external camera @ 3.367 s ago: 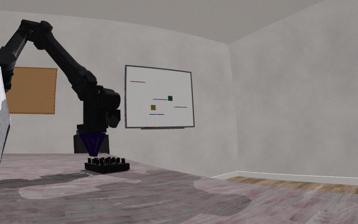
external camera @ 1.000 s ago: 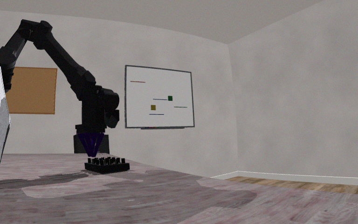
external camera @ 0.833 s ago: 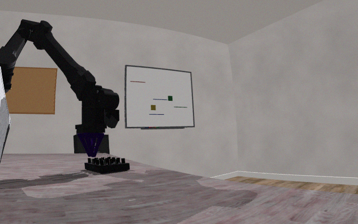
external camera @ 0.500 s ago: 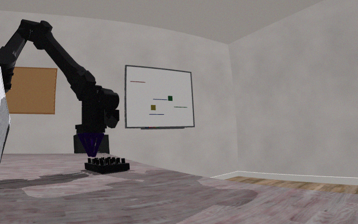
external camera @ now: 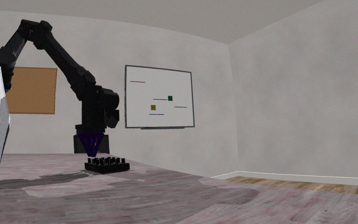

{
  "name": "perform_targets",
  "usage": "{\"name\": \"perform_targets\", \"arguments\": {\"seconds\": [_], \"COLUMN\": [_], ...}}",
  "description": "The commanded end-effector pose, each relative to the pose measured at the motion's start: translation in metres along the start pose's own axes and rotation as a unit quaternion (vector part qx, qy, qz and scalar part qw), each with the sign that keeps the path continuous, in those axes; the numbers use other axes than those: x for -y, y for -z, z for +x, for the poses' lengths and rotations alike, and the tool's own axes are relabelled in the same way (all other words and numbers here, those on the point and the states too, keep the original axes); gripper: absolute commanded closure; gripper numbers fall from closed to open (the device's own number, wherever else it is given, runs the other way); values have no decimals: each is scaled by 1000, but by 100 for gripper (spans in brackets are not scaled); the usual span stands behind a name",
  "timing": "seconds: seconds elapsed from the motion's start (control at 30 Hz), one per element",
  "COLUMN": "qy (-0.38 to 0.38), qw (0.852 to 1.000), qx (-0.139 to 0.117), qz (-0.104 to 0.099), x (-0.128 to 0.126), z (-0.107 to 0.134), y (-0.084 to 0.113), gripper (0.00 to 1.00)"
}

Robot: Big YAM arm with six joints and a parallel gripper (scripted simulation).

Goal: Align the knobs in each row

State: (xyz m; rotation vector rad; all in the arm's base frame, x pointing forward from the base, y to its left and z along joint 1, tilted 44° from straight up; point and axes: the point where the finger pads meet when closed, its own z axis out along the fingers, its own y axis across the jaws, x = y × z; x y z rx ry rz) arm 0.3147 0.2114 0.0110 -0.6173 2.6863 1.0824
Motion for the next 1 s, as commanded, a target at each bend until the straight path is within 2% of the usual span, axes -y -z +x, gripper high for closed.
{"name": "perform_targets", "arguments": {"seconds": [0.0, 0.97], "qy": [7, 8], "qw": [1000, 1000], "qx": [8, 8], "qz": [1, 1], "x": [-3, -4], "z": [-6, -10], "y": [3, 3], "gripper": [81, 81]}}
